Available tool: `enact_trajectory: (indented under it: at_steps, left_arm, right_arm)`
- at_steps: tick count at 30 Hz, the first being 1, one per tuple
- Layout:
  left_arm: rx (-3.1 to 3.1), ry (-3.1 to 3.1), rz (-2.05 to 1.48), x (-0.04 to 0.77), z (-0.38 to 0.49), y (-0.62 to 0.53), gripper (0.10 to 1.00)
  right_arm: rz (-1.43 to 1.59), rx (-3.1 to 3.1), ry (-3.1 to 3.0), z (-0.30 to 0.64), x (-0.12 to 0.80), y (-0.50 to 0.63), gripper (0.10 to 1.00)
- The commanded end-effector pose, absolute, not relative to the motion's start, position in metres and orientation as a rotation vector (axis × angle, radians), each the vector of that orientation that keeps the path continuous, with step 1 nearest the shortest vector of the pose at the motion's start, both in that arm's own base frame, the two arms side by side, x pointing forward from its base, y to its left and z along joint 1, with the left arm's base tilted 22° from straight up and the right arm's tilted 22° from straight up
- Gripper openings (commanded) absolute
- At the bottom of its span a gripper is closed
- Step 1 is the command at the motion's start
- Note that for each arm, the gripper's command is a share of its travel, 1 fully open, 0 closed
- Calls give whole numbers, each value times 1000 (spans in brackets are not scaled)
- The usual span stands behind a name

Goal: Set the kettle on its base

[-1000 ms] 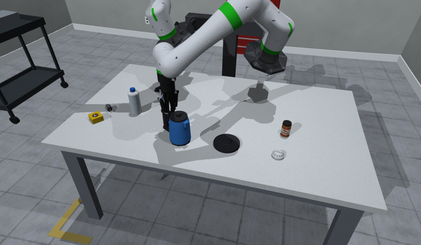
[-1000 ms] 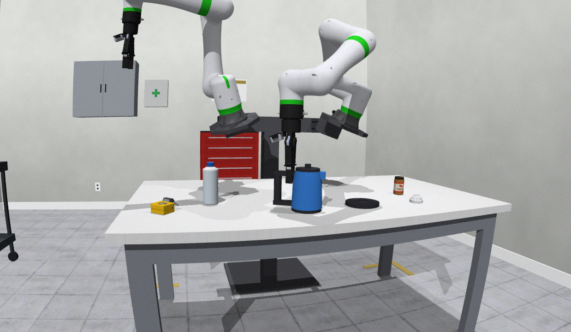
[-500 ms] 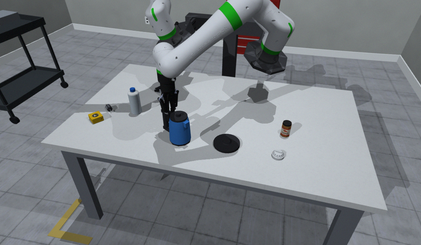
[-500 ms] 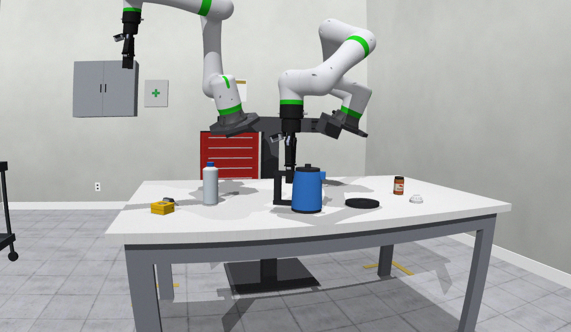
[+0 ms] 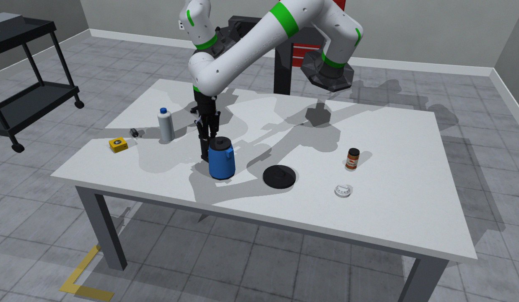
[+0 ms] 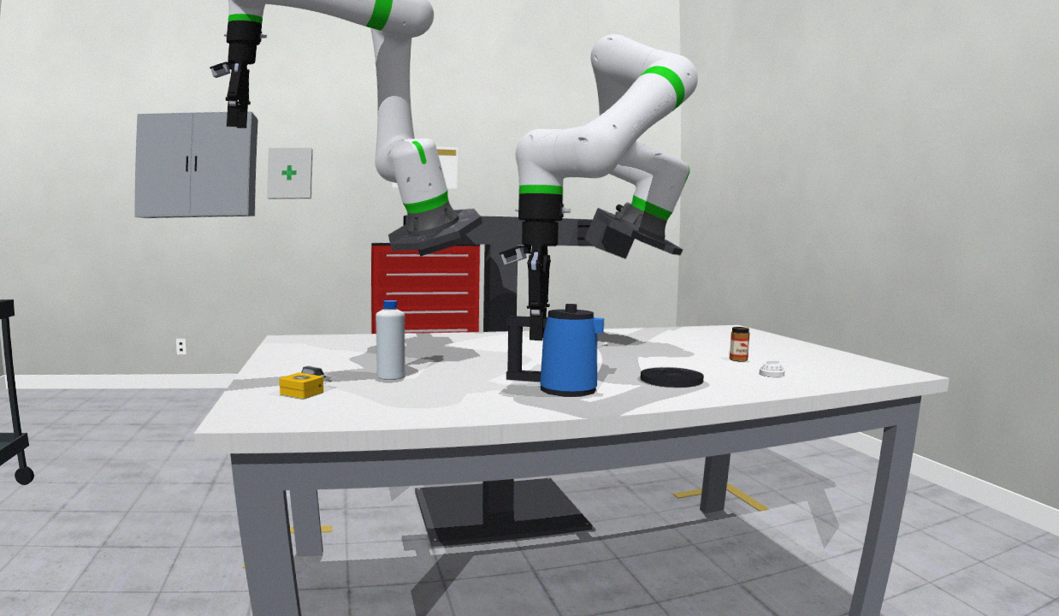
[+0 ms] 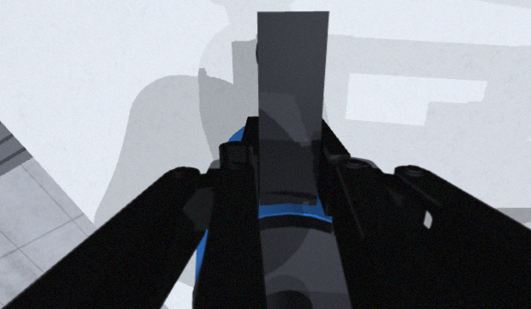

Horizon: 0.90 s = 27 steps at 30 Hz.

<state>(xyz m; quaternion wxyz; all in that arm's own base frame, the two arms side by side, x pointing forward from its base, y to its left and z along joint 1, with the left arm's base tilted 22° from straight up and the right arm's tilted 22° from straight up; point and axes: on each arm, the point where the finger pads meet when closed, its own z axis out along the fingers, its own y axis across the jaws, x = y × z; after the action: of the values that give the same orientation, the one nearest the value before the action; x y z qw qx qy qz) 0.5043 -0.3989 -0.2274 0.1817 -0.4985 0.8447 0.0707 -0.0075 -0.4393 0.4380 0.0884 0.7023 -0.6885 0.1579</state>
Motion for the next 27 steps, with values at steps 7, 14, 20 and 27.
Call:
enact_trajectory:
  at_steps: [7, 14, 20, 27]
  left_arm:
    - [-1408, 2385, 196, 505, -226, -400, 99]
    - [-1408, 2385, 196, 504, -225, -401, 99]
    - [-1408, 2385, 196, 503, -222, -402, 99]
    - [-1408, 2385, 196, 502, -215, -404, 99]
  right_arm:
    - [472, 2088, -2048, 439, -8, -439, 1000]
    - [472, 2088, -2048, 439, -8, -439, 1000]
    - [472, 2088, -2048, 439, -8, -439, 1000]
    - [472, 2088, -2048, 439, -8, -439, 1000]
